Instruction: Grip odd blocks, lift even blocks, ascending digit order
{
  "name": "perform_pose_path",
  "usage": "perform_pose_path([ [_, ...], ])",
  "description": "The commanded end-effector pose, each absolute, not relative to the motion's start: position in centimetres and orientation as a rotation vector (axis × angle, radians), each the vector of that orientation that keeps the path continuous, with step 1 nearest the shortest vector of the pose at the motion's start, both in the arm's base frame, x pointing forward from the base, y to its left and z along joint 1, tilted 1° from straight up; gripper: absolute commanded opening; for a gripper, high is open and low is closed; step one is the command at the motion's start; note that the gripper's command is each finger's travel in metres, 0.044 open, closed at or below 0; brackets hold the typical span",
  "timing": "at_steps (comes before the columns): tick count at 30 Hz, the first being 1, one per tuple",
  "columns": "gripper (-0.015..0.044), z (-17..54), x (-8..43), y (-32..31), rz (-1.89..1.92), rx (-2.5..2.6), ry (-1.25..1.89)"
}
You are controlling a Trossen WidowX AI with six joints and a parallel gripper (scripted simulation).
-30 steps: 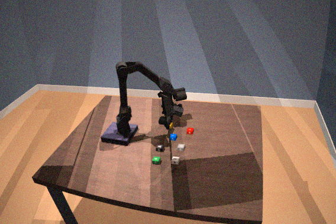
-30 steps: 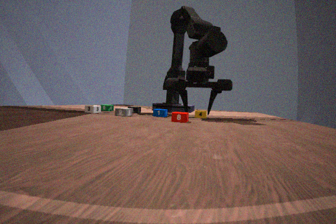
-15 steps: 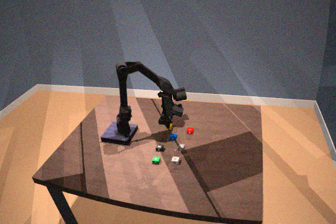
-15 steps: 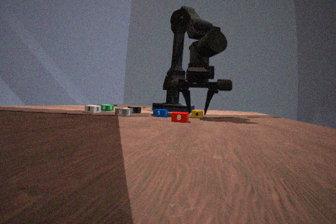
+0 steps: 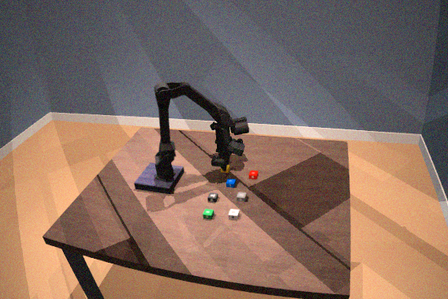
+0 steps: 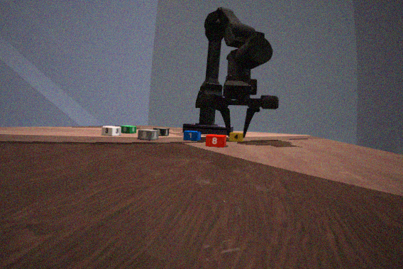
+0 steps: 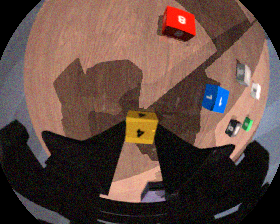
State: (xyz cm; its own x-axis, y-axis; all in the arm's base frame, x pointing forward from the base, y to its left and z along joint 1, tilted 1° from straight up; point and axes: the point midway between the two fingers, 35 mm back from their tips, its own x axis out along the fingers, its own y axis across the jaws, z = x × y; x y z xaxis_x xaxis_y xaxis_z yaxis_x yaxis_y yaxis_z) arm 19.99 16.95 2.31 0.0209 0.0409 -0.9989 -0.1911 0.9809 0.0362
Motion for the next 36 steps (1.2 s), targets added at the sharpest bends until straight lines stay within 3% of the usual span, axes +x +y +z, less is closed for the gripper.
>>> perform_pose_path([
  [1, 0.012, 2.2, 20.0, 16.9, 0.174, -0.117, 1.541],
  [36, 0.012, 3.0, 20.0, 16.9, 0.174, -0.117, 1.541],
])
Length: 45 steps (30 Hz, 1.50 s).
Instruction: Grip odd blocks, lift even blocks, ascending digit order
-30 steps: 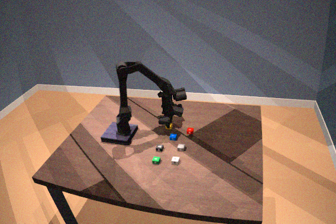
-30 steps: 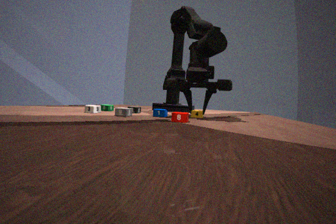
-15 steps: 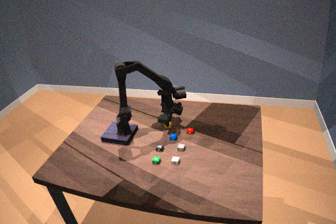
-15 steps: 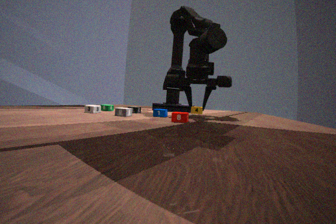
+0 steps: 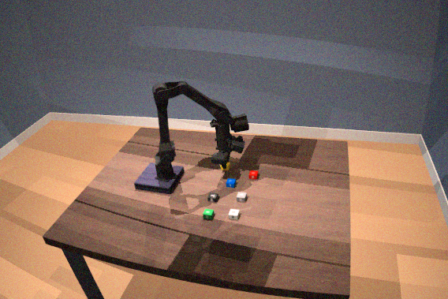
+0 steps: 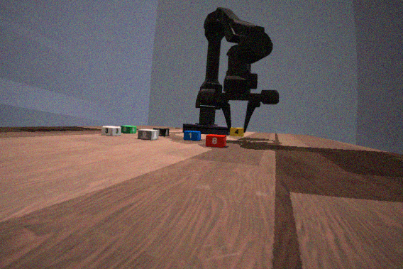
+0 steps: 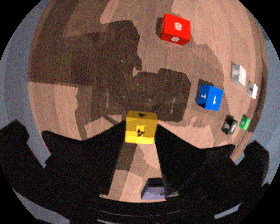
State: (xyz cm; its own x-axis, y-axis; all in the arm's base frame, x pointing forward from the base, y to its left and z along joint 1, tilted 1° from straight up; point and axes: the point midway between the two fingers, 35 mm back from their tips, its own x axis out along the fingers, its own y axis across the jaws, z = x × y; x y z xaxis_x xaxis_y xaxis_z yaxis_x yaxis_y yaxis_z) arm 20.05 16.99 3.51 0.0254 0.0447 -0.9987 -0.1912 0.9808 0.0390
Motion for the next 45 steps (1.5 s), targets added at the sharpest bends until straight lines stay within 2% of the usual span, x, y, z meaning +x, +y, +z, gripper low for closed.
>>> perform_pose_path([
  [1, 0.012, 2.8, 20.0, 16.9, 0.174, -0.117, 1.541],
  [15, 0.012, 2.2, 20.0, 16.9, 0.174, -0.117, 1.541],
  [26, 0.04, 2.2, 20.0, 16.9, 0.174, -0.117, 1.541],
  [36, 0.04, 5.9, 19.9, 16.8, 0.174, -0.117, 1.541],
  [45, 0.0164, 14.0, 19.8, 16.5, 0.174, -0.117, 1.541],
])
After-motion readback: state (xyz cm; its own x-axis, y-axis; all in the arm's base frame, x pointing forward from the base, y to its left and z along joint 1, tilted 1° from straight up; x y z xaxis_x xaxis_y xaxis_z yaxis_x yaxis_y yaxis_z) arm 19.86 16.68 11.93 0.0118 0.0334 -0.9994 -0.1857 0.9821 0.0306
